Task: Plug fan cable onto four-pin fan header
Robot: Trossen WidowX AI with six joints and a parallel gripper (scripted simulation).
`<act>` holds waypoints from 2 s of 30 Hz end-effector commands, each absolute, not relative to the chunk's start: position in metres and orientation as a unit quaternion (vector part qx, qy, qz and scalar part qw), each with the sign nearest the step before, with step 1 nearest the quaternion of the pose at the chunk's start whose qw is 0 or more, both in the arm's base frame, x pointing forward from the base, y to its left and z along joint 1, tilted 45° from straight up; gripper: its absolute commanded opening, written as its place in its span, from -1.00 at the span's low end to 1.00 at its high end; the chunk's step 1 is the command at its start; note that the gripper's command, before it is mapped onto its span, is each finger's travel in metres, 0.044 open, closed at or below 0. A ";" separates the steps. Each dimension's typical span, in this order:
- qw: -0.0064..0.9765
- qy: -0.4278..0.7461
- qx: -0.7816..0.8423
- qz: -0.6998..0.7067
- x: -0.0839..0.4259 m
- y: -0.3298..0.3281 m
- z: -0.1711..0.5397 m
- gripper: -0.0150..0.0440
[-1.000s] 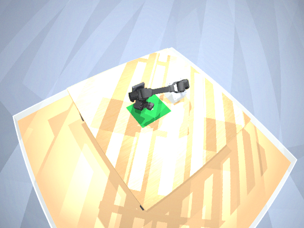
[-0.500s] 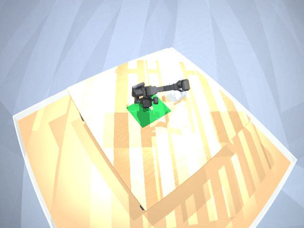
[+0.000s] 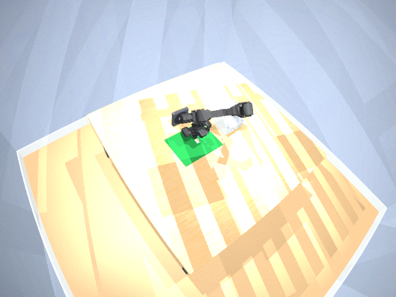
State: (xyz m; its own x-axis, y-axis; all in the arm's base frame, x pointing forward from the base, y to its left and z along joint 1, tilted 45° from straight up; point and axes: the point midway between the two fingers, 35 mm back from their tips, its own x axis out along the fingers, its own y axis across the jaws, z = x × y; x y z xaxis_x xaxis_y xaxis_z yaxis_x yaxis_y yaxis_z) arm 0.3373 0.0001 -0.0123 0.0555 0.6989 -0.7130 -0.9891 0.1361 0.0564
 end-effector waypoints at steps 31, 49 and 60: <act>0.659 0.246 -0.304 0.643 0.315 0.007 -0.008 -0.49; 0.660 0.249 -0.301 0.642 0.316 0.024 -0.023 -0.49; 0.660 0.248 -0.301 0.642 0.317 0.025 -0.024 -0.49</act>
State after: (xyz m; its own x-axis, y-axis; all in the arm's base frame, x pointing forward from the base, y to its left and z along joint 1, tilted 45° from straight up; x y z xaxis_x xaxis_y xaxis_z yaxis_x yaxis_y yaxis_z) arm 0.3167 0.0237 -0.0233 0.0520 0.6957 -0.7164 -0.9967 -0.0082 -0.0802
